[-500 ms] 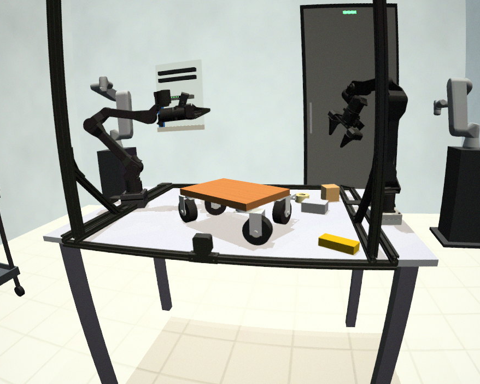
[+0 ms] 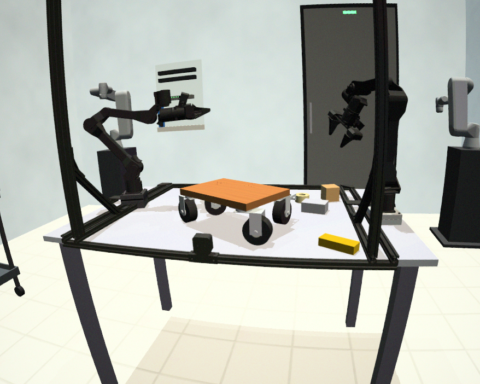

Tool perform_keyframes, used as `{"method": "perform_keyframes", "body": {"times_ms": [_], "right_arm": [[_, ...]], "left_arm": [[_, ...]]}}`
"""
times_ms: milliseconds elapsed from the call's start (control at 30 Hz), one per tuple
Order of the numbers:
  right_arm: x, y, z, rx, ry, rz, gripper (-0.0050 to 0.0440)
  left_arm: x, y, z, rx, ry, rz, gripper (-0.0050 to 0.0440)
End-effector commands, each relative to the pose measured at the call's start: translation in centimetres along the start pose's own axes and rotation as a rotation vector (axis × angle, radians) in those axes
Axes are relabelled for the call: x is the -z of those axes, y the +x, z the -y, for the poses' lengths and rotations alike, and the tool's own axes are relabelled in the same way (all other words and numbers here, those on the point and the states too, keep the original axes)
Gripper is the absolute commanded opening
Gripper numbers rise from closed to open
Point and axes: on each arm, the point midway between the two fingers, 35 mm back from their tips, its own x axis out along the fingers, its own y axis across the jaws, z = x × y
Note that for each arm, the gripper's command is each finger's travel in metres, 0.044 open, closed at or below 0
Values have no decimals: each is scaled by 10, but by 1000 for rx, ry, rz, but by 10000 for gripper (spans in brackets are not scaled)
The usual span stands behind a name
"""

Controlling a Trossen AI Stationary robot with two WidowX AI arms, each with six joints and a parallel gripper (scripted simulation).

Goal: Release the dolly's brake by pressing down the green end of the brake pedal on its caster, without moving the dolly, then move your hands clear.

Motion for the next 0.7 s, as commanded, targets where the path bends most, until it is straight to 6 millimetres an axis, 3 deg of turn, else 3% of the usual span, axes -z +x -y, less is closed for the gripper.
{"method": "perform_keyframes", "body": {"times_ms": [0, 33, 100, 267, 533, 600, 667], "right_arm": [[0, 0, 0, 0, 0, 0, 440], [0, 0, 0, 0, 0, 0, 440], [8, 5, 0, 18, -81, -12, 392], [69, 35, 4, 123, -646, -115, 272], [151, 63, 28, 203, -1414, -293, 80], [151, 63, 28, 203, -1414, -293, 80], [174, 68, 39, 212, -1660, -356, 32]], "left_arm": [[0, 0, 0, 0, 0, 0, 440], [0, 0, 0, 0, 0, 0, 440], [-2, -2, -5, 0, 2, -1, 440], [-17, -23, -39, 0, 11, -11, 440], [-34, -60, -66, 0, 16, -25, 440], [-34, -60, -66, 0, 16, -25, 440], [-38, -72, -70, 0, 16, -29, 440]]}}
